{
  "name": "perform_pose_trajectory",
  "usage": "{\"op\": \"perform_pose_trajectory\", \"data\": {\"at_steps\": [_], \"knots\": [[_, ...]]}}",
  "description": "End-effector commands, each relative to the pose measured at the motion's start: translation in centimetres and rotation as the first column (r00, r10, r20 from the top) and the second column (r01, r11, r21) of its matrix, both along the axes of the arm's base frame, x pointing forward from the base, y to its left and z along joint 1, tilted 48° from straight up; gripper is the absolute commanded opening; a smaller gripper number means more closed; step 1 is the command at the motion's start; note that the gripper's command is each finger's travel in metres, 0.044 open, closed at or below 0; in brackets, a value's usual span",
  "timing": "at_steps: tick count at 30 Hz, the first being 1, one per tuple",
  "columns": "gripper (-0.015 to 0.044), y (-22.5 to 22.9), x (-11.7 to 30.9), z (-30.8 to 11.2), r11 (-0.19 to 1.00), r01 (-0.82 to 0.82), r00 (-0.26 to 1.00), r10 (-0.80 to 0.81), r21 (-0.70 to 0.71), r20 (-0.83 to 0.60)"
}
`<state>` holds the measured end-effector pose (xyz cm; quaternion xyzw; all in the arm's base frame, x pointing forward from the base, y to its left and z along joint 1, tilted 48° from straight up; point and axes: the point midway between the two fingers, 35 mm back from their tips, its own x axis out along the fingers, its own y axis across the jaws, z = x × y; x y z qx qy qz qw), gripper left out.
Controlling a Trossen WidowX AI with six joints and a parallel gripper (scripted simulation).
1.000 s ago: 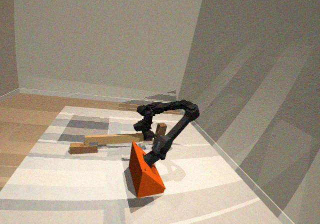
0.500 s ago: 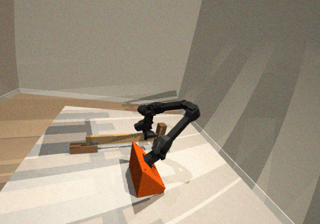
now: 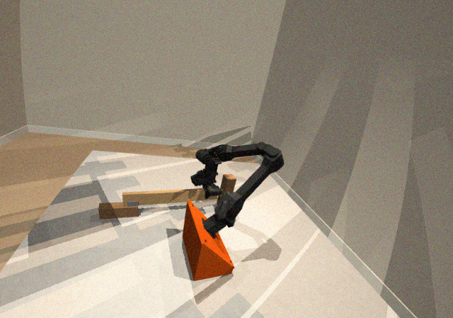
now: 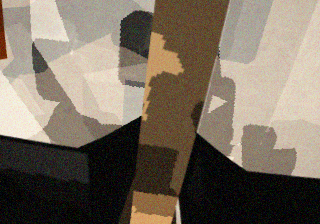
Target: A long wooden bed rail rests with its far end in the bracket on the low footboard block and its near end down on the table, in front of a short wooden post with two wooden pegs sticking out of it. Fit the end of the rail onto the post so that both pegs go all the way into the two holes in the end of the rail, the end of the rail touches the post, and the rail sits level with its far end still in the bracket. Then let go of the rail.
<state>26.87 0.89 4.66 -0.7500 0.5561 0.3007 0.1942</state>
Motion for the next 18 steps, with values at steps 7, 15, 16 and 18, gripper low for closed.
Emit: {"op": "perform_pose_trajectory", "data": {"at_steps": [7,15,16,18], "knots": [[0.0,-0.18,0.2,0.51,1.0,-0.005,1.0,0.005,0.003,0.005],[0.0,-0.39,0.28,0.64,1.0,-0.005,1.0,0.005,0.003,0.005],[0.0,-0.41,0.29,0.66,1.0,-0.005,1.0,0.005,0.003,0.005],[0.0,-0.46,0.31,0.71,1.0,-0.005,1.0,0.005,0.003,0.005]]}}
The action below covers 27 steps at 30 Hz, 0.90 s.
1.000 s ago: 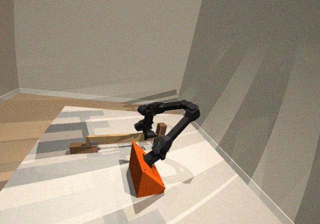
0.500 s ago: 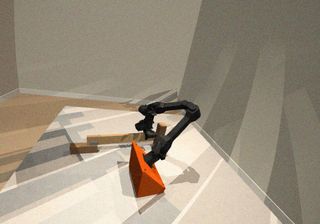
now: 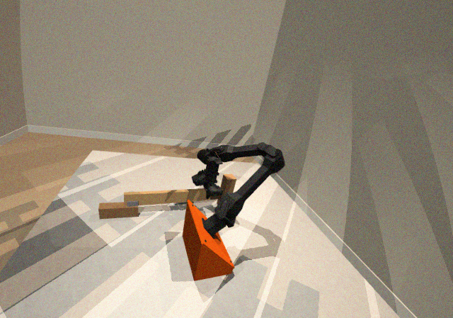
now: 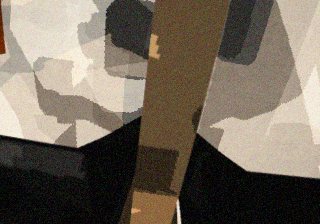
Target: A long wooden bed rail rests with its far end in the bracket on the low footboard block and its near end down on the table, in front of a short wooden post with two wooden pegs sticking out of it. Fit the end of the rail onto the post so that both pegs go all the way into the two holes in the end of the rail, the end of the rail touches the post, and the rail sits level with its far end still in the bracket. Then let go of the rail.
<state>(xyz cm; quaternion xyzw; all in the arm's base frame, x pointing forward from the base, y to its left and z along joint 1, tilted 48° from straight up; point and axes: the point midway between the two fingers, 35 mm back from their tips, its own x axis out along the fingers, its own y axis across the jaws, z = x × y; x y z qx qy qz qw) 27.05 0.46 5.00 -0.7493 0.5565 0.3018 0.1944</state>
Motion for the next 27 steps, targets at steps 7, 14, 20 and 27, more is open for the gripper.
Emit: {"op": "perform_pose_trajectory", "data": {"at_steps": [7,14,20,27], "knots": [[0.0,-0.15,0.19,0.55,1.0,-0.006,1.0,0.006,0.001,0.007],[0.0,-0.23,0.23,0.76,1.0,-0.006,1.0,0.006,0.001,0.007],[0.0,-0.31,0.25,0.92,1.0,-0.006,1.0,0.006,0.001,0.007],[0.0,-0.44,0.3,1.08,1.0,-0.006,1.0,0.006,0.001,0.007]]}}
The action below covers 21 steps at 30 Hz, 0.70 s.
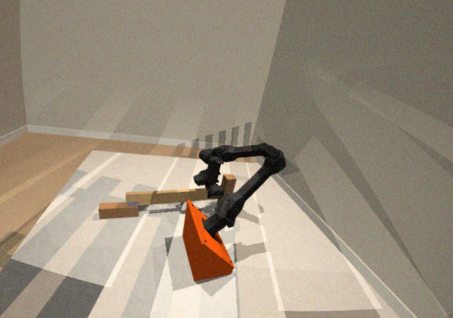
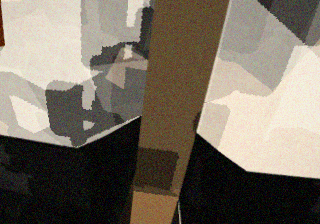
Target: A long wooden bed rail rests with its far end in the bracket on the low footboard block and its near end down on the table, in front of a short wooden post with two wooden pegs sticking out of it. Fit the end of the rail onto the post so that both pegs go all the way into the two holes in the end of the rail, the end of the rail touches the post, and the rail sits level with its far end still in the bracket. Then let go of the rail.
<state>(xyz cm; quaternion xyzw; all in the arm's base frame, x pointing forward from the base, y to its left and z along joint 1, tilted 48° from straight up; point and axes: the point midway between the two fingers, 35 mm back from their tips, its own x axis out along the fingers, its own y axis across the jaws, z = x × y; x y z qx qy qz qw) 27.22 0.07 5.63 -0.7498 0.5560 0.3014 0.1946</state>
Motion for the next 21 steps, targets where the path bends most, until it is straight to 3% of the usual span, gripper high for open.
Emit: {"op": "perform_pose_trajectory", "data": {"at_steps": [1,21], "knots": [[0.0,-0.08,0.13,0.47,1.0,-0.005,1.0,0.005,0.001,0.006],[0.0,-0.52,0.28,0.86,1.0,-0.005,1.0,0.005,0.001,0.006]]}}
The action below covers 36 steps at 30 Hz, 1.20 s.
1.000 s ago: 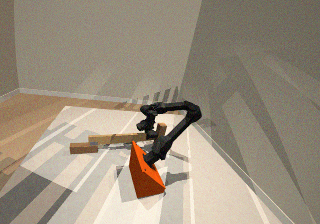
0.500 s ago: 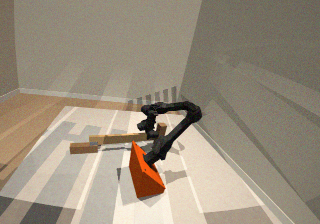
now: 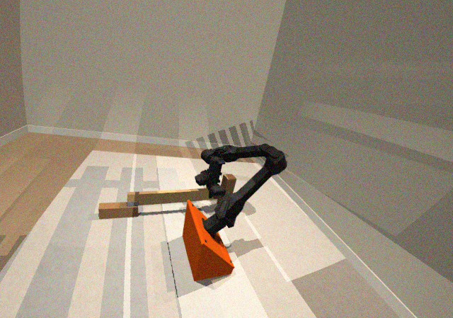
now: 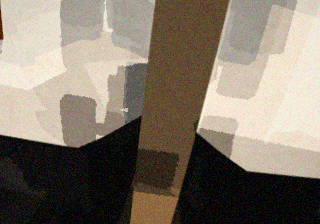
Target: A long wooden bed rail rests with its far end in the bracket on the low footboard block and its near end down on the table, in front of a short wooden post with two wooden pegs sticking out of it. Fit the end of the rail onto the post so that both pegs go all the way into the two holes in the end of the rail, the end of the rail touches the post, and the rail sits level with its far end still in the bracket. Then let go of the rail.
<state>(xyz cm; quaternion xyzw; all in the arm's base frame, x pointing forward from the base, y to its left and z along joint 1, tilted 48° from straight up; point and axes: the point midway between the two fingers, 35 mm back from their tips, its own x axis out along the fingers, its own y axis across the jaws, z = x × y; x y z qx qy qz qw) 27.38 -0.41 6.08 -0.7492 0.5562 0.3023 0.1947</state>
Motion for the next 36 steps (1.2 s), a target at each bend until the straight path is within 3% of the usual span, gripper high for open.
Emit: {"op": "perform_pose_trajectory", "data": {"at_steps": [1,13,30,36], "knots": [[0.0,-0.06,0.14,0.44,1.0,-0.005,1.0,0.005,0.0,0.007],[0.0,-0.27,0.21,0.74,1.0,-0.005,1.0,0.005,0.0,0.008],[0.044,-0.23,0.1,0.29,1.0,-0.001,1.0,0.001,0.0,0.001],[0.044,-0.06,0.06,0.27,1.0,-0.001,1.0,0.001,0.0,0.001]]}}
